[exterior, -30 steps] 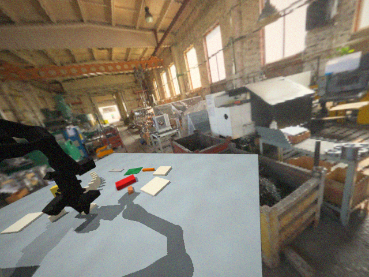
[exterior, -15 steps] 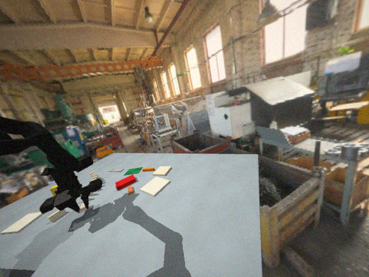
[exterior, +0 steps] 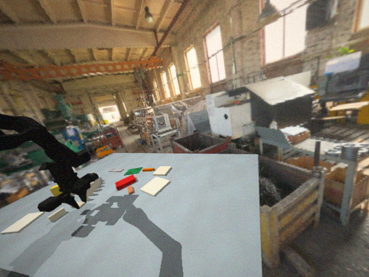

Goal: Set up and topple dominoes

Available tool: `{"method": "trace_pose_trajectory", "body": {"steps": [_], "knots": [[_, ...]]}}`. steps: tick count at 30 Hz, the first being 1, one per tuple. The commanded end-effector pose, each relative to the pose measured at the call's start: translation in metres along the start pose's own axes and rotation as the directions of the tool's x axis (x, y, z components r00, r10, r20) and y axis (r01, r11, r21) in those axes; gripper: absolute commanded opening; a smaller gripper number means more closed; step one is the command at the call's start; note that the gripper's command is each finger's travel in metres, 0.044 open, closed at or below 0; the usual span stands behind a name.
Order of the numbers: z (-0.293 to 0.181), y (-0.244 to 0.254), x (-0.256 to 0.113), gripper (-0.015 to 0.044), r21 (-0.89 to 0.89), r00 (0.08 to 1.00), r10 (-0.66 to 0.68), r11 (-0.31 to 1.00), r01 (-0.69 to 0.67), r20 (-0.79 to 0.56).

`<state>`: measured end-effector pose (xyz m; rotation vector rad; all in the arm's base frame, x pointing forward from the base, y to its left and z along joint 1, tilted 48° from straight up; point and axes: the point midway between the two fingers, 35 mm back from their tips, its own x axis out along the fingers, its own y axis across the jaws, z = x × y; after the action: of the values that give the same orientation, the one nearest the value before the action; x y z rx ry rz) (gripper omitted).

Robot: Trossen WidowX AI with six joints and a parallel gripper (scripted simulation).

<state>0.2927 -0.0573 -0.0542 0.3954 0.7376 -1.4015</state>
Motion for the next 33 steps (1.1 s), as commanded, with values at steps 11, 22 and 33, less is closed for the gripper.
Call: {"method": "trace_pose_trajectory", "body": {"steps": [11, 22, 33], "knots": [[-0.002, 0.006, -0.042, 0.0107, -0.993, 1.0, 0.008, 0.115, -0.025, -0.024], [-0.002, 0.006, -0.059, 0.0107, -0.889, 1.0, 0.008, -0.458, -0.018, -0.024], [-0.003, 0.004, -0.075, 0.0107, -0.482, 1.0, 0.006, -0.876, -0.005, -0.023]]}}
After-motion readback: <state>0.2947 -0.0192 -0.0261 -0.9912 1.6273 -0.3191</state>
